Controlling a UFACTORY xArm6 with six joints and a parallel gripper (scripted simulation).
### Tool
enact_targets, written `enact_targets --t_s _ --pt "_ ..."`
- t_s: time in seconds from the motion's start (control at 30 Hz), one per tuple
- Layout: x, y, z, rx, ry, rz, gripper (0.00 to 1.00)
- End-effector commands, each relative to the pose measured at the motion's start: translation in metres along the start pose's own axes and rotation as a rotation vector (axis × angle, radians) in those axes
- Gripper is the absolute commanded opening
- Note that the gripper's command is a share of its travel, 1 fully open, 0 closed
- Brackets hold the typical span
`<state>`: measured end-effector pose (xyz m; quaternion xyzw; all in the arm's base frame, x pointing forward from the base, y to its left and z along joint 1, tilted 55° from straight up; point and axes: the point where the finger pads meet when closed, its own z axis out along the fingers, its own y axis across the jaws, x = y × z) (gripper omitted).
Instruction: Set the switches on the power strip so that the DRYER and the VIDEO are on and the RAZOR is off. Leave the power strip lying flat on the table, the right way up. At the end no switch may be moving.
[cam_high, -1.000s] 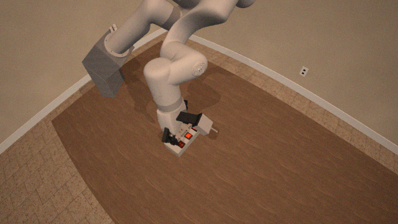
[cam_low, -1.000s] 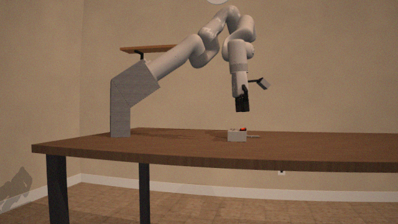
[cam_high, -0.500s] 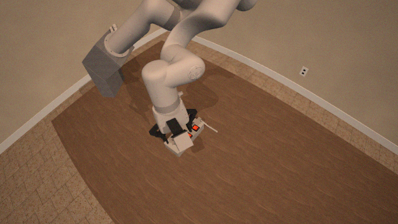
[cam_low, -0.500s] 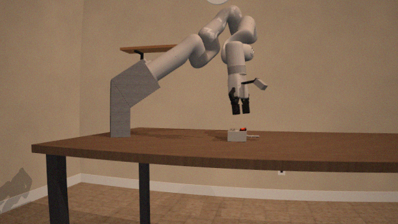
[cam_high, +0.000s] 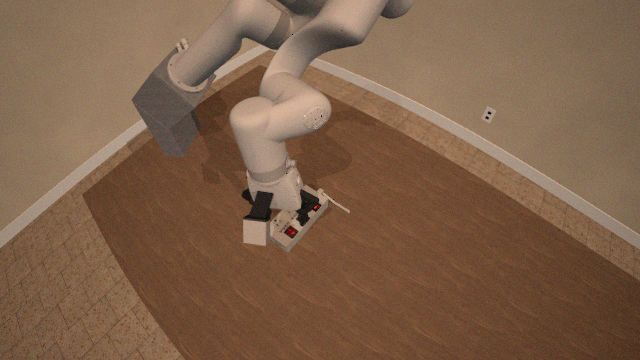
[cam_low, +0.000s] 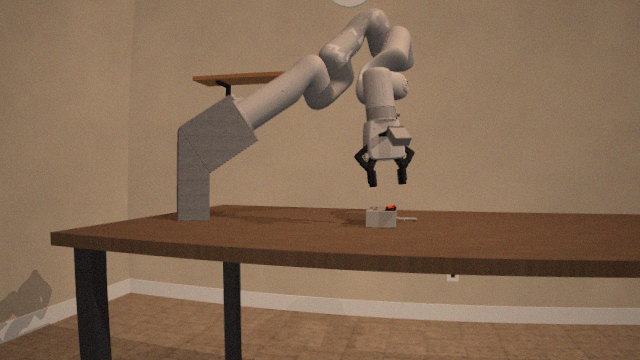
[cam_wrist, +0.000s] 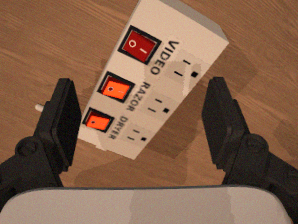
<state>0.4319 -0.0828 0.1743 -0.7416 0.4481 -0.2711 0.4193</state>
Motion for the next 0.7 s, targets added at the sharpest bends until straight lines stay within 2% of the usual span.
enact_targets --t_s 0.0,0.1,0.17,0.2,0.67 --pt "0.0006 -0.0004 -0.0004 -0.057 -0.034 0.27 0.0" --pt "0.0006 -0.0004 -0.0004 -0.08 -0.048 0.399 0.0" --pt "0.0006 -0.0004 -0.0004 -0.08 -0.048 0.399 0.0" --pt "0.0006 -0.0004 -0.0004 -0.102 -0.062 0.481 0.0" --pt "0.0006 -0.0004 -0.0004 -0.102 -0.062 0.481 0.0"
